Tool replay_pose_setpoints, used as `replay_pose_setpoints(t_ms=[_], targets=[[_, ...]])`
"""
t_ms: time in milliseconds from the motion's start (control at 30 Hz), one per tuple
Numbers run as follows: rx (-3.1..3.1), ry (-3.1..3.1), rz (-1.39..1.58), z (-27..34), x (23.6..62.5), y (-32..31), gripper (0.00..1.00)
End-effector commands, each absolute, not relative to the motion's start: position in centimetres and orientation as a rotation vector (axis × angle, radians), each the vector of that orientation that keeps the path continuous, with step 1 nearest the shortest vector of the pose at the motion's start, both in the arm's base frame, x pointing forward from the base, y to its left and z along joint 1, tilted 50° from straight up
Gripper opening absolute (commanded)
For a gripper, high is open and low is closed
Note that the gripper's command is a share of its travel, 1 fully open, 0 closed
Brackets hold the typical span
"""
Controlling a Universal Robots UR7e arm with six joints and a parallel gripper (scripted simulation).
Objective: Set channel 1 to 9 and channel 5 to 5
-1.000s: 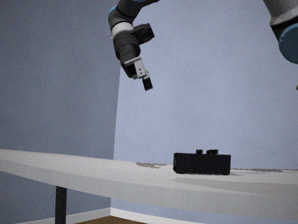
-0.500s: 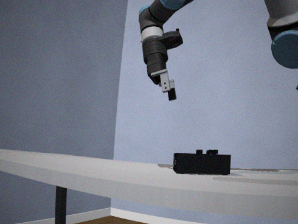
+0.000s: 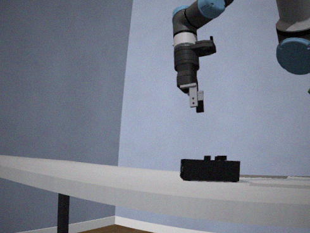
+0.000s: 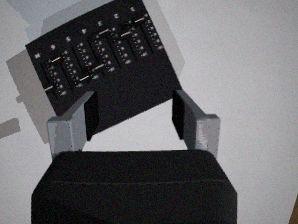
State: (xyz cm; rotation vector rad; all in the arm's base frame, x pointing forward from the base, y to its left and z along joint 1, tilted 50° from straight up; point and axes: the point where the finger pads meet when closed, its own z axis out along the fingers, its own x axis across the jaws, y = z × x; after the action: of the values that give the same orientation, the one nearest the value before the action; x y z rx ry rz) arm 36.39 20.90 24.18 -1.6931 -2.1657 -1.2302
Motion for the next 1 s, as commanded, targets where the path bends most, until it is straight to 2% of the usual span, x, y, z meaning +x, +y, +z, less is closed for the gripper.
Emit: replay_pose_setpoints(t_ms=[0, 967], targets=[[-1.776, -2.143, -1.280, 22.1, 36.1, 20.0, 1.00], [-1.846, -2.117, -1.316, 19.9, 35.5, 19.3, 1.00]])
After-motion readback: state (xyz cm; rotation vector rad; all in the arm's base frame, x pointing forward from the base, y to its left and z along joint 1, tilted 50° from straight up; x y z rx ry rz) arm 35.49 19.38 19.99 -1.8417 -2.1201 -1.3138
